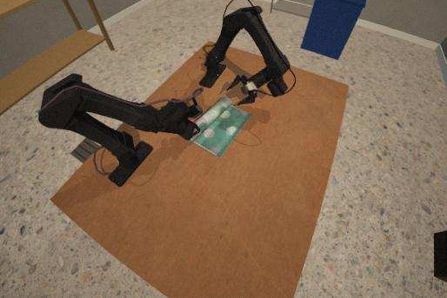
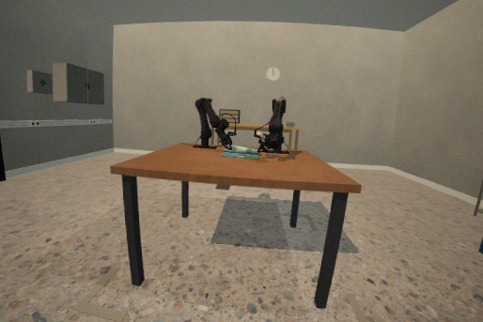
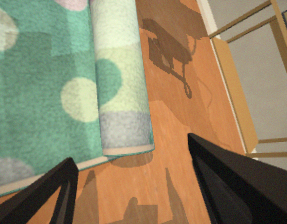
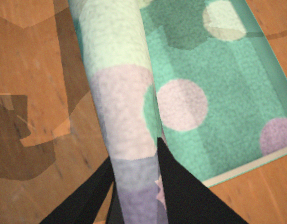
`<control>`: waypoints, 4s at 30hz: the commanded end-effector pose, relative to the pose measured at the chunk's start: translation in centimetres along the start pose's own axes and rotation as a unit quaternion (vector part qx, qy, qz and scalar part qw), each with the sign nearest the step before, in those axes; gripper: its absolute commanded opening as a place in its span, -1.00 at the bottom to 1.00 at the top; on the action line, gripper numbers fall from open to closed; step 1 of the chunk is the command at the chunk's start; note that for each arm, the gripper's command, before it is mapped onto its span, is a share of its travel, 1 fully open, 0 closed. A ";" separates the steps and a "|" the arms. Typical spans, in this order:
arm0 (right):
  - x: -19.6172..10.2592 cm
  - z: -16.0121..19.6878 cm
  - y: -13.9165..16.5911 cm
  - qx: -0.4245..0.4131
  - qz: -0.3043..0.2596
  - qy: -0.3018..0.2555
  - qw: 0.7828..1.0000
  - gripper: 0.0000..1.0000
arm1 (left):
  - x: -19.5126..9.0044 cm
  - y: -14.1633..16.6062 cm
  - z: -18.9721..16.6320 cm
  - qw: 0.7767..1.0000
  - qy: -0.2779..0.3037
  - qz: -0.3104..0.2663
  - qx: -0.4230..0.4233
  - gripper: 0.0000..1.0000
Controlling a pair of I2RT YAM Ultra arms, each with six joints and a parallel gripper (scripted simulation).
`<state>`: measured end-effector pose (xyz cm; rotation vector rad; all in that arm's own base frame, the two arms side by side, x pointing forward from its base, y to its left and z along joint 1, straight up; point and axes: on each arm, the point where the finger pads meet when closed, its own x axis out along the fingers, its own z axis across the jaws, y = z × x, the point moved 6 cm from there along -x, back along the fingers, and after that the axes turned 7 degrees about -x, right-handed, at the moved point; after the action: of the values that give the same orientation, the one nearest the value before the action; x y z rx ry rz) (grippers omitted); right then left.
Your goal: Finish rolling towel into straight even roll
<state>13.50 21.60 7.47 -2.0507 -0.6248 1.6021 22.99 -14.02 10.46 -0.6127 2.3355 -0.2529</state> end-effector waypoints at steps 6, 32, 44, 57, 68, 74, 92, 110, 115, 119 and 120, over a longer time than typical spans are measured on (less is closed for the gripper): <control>0.0 -1.1 -0.7 0.083 -0.014 -0.121 0.989 -0.44 | -0.3 0.0 -1.5 0.998 -0.036 -0.005 0.042 0.76; 0.7 -3.3 0.0 0.259 -0.030 -0.333 0.906 -0.44 | 5.1 1.2 -7.9 0.861 -0.378 -0.068 0.332 0.93; 1.0 -3.4 0.3 0.274 -0.031 -0.351 0.895 -0.44 | 5.1 1.1 -8.0 0.849 -0.389 -0.069 0.350 0.96; 1.7 -3.2 0.8 0.274 -0.031 -0.351 0.895 -0.44 | 5.7 1.5 -6.2 0.849 -0.379 -0.064 0.364 0.96; 1.7 -3.2 0.8 0.274 -0.031 -0.351 0.895 -0.44 | 8.4 3.1 -3.8 0.849 -0.381 -0.065 0.360 0.96; 1.7 -3.2 0.8 0.274 -0.031 -0.351 0.895 -0.44 | 8.5 2.2 -3.5 0.849 -0.382 -0.065 0.360 0.96; 1.7 -3.2 0.8 0.274 -0.031 -0.351 0.895 -0.44 | 8.4 2.1 -3.5 0.849 -0.382 -0.065 0.360 -0.13; 1.7 -3.2 0.8 0.274 -0.031 -0.351 0.895 -0.44 | 8.4 2.1 -3.5 0.849 -0.382 -0.065 0.360 -0.36; 1.7 -3.2 0.8 0.274 -0.031 -0.351 0.895 -0.44 | 8.4 2.1 -3.5 0.849 -0.382 -0.065 0.360 -0.38; 1.7 -3.2 0.8 0.274 -0.031 -0.351 0.895 -0.44 | 8.4 2.1 -3.5 0.849 -0.382 -0.065 0.360 -0.41; 1.7 -3.2 0.8 0.274 -0.031 -0.351 0.895 -0.44 | 8.4 2.1 -3.5 0.849 -0.382 -0.065 0.360 -0.41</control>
<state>16.21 21.36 6.06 -1.0120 -0.3456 2.1937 14.27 -15.80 6.96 -0.3754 1.2876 -0.7375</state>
